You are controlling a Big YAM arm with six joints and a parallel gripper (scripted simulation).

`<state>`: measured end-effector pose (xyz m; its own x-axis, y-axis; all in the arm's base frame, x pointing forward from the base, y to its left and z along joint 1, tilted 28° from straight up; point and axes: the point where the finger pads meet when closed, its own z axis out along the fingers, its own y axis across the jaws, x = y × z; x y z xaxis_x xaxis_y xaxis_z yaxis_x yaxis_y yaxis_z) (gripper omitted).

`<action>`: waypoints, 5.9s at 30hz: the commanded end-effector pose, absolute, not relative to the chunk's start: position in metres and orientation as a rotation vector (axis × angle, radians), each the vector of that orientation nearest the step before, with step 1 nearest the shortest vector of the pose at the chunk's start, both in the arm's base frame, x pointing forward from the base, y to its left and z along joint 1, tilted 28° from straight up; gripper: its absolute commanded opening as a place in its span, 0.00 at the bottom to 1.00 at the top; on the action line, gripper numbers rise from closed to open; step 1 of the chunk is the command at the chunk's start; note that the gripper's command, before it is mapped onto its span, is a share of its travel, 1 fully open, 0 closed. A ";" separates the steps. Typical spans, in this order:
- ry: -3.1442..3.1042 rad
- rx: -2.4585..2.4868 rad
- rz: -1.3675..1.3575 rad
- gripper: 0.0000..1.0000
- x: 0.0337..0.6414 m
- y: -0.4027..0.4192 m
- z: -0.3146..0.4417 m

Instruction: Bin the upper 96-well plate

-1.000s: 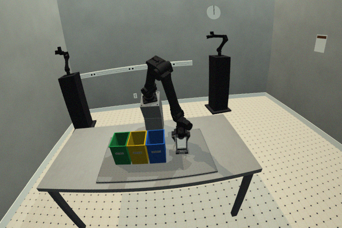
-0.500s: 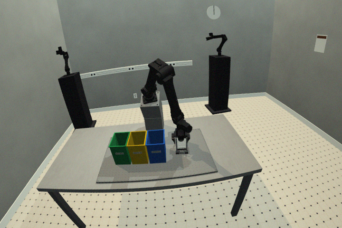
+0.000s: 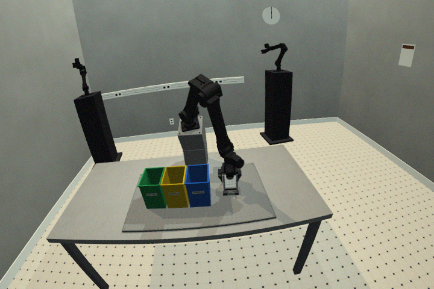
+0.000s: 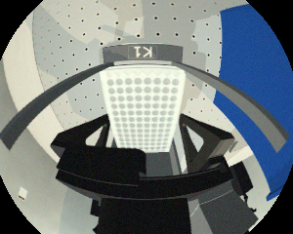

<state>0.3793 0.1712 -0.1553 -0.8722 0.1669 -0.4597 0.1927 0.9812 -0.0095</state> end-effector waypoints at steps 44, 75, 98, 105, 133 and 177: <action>2.648 0.250 -0.067 0.00 0.380 0.173 -0.153; 2.648 0.246 -0.065 0.00 0.374 0.177 -0.144; 2.646 0.251 -0.061 0.00 0.361 0.180 -0.116; 2.645 0.247 -0.060 0.00 0.356 0.182 -0.105; 2.639 0.267 -0.057 0.00 0.343 0.183 -0.069; 2.645 0.252 -0.060 0.00 0.307 0.190 -0.012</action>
